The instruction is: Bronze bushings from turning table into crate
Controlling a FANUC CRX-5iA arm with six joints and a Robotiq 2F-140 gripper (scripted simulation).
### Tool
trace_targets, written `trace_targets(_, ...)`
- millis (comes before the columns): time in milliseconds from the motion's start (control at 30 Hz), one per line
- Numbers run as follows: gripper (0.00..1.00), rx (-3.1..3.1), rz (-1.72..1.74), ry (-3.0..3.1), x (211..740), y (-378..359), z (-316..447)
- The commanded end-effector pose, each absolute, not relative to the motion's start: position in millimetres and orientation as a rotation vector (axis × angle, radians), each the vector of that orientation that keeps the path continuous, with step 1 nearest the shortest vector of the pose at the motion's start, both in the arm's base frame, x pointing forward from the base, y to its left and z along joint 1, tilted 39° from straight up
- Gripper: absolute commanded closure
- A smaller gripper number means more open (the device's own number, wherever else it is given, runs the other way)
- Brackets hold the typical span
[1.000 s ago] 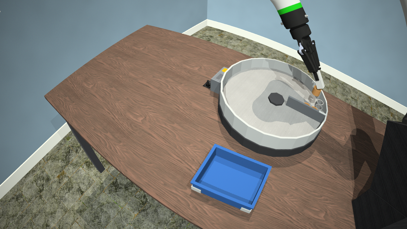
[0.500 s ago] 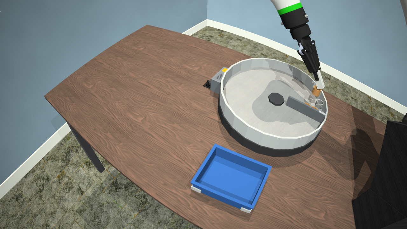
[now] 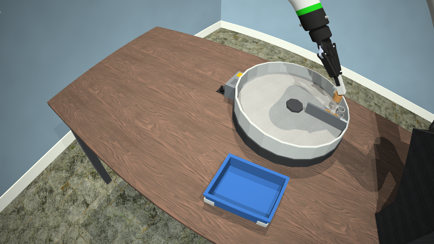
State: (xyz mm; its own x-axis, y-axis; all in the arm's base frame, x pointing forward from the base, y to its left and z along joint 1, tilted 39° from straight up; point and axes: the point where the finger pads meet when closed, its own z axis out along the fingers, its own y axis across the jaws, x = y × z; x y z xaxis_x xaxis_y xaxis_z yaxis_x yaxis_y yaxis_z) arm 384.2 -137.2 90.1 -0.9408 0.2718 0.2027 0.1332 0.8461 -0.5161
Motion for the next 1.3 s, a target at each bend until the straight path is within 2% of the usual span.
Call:
trace_targets(0,1.0,-0.308,0.742,-2.756,384.5,-136.3,89.8)
trace_targets(500,1.0,-0.308,0.742,-2.756,396.9,-91.4,65.6)
trace_targets(1267,1.0,-0.308,0.742,-2.756,454.9,119.0,-48.2)
